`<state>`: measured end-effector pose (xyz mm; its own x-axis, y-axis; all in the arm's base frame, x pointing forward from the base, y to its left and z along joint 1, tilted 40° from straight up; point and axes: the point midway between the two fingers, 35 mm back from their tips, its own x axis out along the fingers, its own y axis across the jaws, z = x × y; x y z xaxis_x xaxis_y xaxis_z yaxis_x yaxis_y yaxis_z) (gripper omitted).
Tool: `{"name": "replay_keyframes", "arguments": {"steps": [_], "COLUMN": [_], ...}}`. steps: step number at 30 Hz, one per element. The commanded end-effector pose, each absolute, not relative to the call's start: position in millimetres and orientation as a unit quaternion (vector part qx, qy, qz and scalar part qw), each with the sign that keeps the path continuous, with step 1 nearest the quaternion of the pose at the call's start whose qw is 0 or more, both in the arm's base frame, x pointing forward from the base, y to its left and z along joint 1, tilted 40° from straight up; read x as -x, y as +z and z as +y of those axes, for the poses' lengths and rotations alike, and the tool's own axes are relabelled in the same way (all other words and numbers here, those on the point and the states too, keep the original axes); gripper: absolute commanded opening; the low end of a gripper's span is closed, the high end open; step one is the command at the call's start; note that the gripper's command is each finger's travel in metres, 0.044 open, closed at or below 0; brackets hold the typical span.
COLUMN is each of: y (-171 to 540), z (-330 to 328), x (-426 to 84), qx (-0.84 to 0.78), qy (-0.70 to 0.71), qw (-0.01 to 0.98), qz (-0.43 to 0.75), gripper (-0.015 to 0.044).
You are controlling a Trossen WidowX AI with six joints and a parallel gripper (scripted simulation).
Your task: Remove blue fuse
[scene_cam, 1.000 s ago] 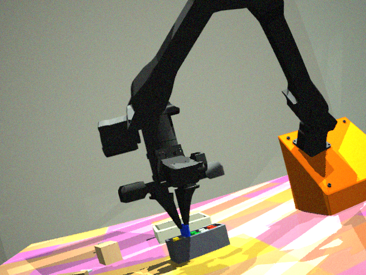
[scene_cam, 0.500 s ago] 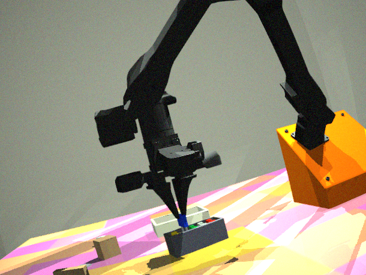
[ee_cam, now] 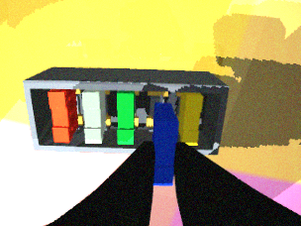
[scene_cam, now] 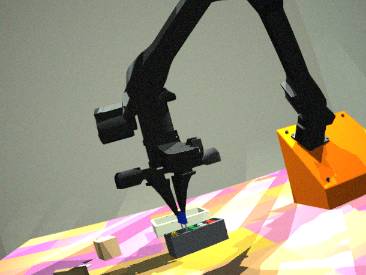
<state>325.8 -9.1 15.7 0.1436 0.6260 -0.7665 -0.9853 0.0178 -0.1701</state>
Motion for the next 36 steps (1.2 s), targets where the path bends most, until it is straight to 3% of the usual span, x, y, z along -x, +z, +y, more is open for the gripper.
{"name": "replay_keyframes", "arguments": {"steps": [1,18,36], "y": [17.6,34.2,-31.0], "z": [-10.2,-25.2,-115.4], "x": [-325.4,-322.2,-318.4], "qx": [0.357,0.357,0.364], "qy": [0.605,0.604,0.600], "qw": [0.666,0.666,0.662], "qz": [0.251,0.252,0.262], "gripper": [0.0000,0.0000,0.0000]}}
